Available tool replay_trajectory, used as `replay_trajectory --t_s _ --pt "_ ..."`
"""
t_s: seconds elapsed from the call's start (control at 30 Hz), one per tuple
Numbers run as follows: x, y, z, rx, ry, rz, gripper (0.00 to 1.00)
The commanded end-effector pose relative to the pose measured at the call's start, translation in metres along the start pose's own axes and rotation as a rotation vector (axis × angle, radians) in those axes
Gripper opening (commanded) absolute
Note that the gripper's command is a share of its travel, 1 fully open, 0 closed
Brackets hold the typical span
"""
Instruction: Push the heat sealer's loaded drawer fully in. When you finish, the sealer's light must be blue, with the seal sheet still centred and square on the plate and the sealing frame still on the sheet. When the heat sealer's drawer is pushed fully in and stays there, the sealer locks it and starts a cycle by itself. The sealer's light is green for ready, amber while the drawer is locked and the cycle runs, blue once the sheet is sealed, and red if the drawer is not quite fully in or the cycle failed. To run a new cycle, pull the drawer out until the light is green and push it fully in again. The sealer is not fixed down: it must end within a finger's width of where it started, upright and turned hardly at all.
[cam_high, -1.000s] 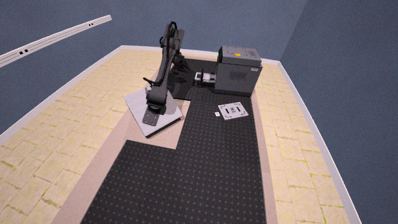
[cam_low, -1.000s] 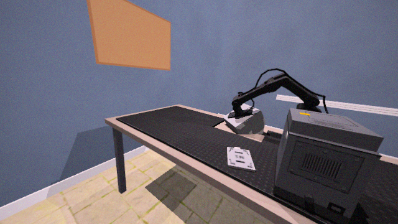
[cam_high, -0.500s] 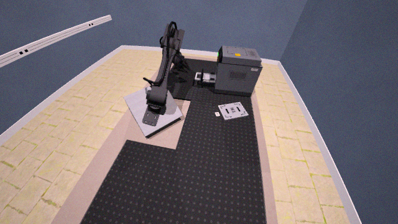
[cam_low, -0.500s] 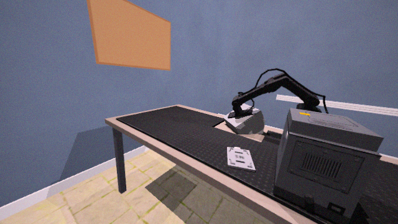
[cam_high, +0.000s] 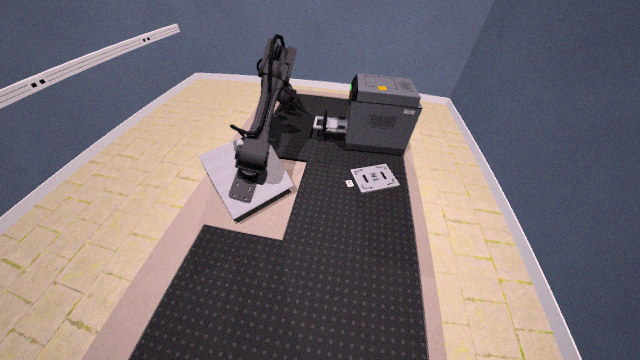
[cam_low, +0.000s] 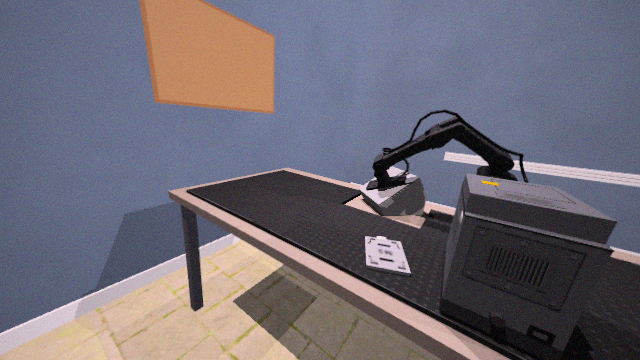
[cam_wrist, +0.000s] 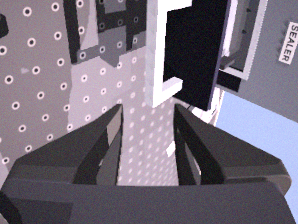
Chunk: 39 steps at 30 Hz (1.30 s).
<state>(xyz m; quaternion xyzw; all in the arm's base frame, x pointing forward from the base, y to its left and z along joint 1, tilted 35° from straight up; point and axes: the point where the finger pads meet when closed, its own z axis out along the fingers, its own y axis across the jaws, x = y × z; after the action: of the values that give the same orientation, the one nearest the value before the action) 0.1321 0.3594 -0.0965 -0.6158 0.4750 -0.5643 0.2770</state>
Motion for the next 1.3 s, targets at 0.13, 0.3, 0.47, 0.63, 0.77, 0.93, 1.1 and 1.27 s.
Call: replay_trajectory --t_s 0.13,0.3,0.47,0.63,0.77,0.93,1.1,1.27 --pt "-0.012 -0.013 -0.012 0.021 -0.038 0.047 0.3" --pt "-0.014 -0.021 -0.005 0.006 -0.036 0.083 0.3" --pt "-0.015 -0.021 -0.006 0.01 -0.044 0.081 0.3" --pt "-0.006 -0.014 0.004 0.013 -0.025 0.043 0.3" --pt "-0.007 -0.014 0.003 0.018 -0.033 0.04 0.3" --pt "-0.006 -0.014 0.01 0.014 -0.023 0.042 0.3" --pt "-0.008 -0.014 0.006 0.021 -0.039 0.039 0.3" --pt "-0.006 -0.014 0.014 0.015 -0.026 0.042 0.3"
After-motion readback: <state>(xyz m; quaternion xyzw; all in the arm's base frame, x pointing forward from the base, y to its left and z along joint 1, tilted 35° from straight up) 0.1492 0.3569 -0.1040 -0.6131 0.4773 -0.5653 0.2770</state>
